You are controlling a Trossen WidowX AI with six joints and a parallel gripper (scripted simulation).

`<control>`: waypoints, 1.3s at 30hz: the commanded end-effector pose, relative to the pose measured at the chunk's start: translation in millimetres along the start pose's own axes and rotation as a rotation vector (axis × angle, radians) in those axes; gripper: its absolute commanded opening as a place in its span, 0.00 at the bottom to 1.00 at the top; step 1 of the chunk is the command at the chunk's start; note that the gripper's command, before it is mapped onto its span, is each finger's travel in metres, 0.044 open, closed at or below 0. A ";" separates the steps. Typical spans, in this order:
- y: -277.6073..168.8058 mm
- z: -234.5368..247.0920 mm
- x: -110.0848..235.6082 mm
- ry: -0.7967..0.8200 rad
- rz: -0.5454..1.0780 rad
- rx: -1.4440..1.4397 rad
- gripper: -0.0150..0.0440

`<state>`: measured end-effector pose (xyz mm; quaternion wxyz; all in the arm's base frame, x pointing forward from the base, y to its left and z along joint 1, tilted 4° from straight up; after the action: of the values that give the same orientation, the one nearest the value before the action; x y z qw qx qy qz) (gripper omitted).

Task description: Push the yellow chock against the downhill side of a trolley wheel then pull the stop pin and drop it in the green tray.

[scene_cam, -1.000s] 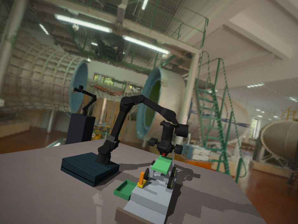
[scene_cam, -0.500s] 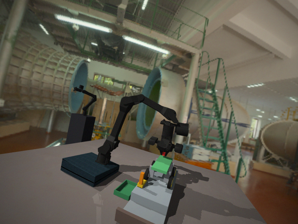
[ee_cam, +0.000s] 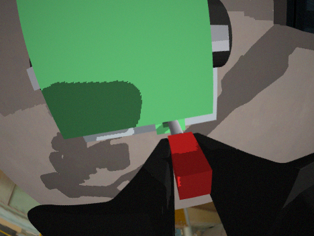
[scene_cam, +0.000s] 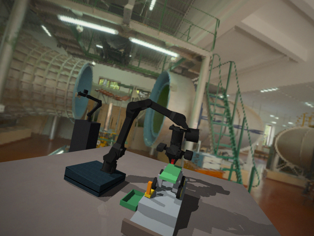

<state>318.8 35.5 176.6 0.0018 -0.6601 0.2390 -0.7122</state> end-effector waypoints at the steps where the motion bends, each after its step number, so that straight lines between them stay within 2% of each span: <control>1: -1.7 -0.4 5.2 0.008 0.006 0.009 0.25; 39: -7.0 -0.7 21.3 0.008 0.006 0.009 0.25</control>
<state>317.1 34.3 194.7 0.0019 -0.6592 0.2383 -0.7132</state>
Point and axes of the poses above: the point midway between the two fingers, 35 mm back from their tips, its own x axis back along the fingers, its own z axis across the jaws, y = z × x, the point moved 1 cm from there along x, back along the fingers, and after that the axes turned 10 degrees about -x, right-handed, at the moved point
